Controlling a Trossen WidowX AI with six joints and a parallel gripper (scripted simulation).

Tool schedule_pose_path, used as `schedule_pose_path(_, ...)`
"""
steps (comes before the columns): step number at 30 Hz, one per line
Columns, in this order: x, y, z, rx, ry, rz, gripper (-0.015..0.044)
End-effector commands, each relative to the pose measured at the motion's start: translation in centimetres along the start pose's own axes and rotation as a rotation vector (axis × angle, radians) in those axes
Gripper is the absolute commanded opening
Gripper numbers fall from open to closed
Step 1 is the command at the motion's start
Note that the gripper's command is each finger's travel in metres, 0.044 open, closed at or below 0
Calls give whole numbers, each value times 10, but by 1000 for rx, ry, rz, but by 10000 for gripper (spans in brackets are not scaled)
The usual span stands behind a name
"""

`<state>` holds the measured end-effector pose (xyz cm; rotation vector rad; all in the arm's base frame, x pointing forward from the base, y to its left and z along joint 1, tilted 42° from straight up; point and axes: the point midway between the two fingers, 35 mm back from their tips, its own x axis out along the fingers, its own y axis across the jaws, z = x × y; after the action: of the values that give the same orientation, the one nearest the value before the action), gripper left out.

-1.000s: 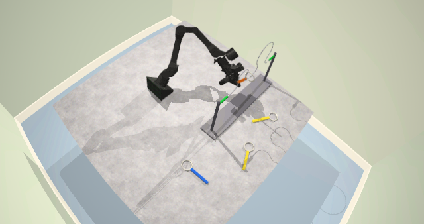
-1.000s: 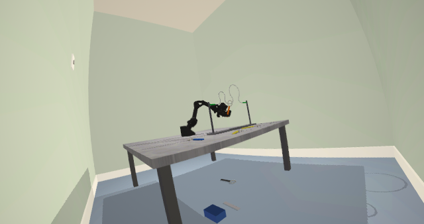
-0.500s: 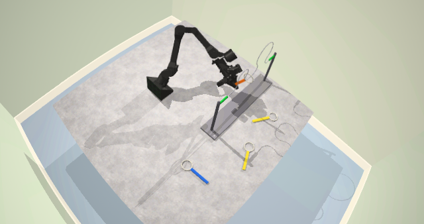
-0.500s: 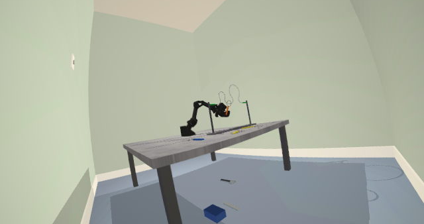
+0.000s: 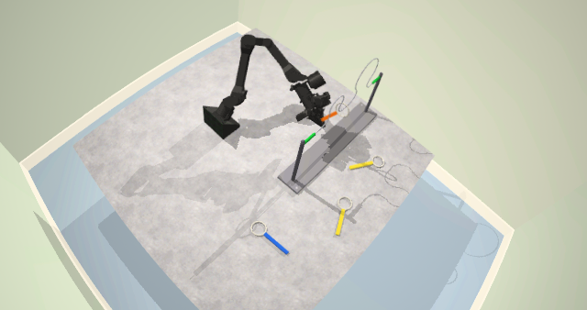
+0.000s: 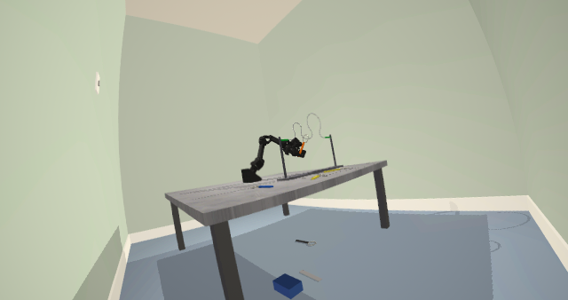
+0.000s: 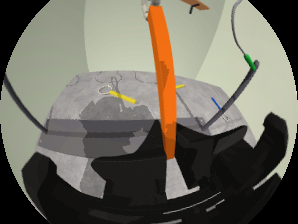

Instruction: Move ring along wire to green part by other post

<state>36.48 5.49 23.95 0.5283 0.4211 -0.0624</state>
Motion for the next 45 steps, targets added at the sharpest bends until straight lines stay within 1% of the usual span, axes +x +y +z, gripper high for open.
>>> schedule_pose_path(1,1,-14,-2,-65,1,-42,-150)
schedule_pose_path(22,-8,-87,18,-505,-14,-287,-150)
schedule_pose_path(45,-38,-145,76,-1011,-31,-564,-150)
